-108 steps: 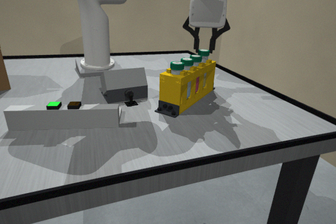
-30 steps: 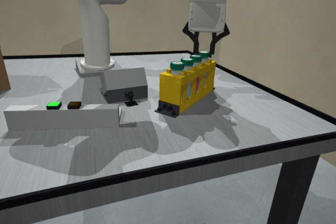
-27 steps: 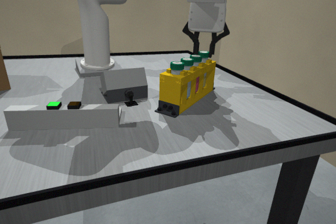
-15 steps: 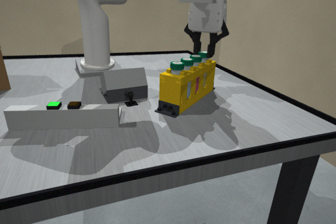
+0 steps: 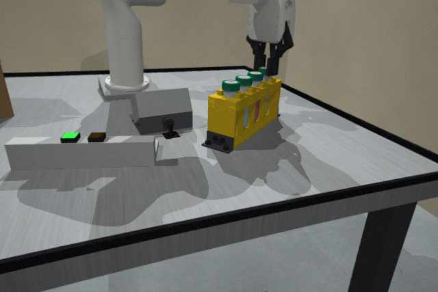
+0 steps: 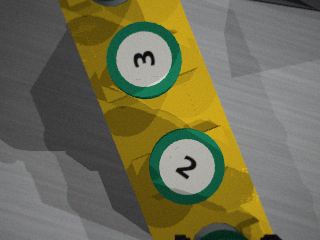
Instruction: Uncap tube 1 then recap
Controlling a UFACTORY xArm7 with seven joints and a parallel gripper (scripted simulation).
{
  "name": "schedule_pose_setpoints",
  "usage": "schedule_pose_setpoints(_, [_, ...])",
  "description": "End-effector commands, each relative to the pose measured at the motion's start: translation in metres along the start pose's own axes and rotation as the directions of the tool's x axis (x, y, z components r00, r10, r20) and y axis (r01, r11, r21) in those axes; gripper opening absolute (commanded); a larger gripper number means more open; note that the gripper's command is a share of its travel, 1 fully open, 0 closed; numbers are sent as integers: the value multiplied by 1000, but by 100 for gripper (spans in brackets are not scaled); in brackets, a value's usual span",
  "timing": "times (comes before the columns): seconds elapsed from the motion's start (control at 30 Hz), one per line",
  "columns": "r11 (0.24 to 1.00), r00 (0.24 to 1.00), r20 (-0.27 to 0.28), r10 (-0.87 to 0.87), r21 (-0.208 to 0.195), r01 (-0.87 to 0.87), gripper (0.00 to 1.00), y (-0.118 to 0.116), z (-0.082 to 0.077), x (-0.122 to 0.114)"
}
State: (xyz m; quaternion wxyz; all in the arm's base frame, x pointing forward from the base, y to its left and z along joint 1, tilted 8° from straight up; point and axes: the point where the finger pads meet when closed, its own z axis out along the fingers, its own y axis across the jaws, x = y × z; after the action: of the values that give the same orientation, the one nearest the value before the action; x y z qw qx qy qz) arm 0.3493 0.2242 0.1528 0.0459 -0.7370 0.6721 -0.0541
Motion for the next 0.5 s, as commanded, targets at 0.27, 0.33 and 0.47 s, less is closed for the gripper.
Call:
schedule_pose_setpoints(0.27, [1000, 1000, -6, 19, 2, -19, 46, -1, 0, 0])
schedule_pose_setpoints(0.33, [1000, 1000, -6, 19, 2, -19, 46, -1, 0, 0])
schedule_pose_setpoints(0.47, [998, 998, -6, -61, 1, 61, 46, -1, -1, 0])
